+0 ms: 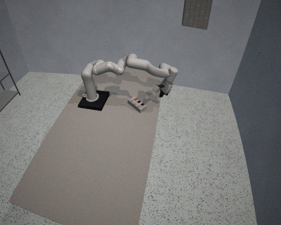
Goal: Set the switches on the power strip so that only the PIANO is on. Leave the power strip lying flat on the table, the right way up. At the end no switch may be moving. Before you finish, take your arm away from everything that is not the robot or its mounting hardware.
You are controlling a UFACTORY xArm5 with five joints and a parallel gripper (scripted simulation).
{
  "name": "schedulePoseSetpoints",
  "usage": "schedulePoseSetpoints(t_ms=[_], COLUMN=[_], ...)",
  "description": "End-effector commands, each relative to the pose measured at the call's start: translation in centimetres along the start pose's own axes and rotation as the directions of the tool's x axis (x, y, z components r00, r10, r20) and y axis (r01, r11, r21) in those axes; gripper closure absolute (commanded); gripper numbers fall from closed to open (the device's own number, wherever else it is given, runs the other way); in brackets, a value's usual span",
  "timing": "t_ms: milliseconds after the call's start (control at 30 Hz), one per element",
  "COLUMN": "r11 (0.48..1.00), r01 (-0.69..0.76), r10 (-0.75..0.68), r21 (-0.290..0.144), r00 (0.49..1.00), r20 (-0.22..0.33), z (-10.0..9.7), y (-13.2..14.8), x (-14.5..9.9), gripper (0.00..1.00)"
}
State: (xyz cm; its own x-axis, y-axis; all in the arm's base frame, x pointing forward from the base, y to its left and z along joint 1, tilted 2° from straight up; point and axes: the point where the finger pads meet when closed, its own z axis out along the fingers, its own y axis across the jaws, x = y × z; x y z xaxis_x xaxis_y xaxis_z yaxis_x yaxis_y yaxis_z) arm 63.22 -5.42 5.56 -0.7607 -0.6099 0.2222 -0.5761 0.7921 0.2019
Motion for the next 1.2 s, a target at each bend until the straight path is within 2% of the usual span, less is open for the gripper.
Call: schedulePoseSetpoints(t_ms=[0,1167], r11=[1.0,0.998], r01=[0.0,-0.056], r10=[0.0,0.056], r21=[0.004,-0.011], r00=[1.0,0.998], r20=[0.004,-0.01], z=[-0.3,-0.2], y=[0.0,0.7], x=[0.0,1.4], gripper=[1.0,1.0])
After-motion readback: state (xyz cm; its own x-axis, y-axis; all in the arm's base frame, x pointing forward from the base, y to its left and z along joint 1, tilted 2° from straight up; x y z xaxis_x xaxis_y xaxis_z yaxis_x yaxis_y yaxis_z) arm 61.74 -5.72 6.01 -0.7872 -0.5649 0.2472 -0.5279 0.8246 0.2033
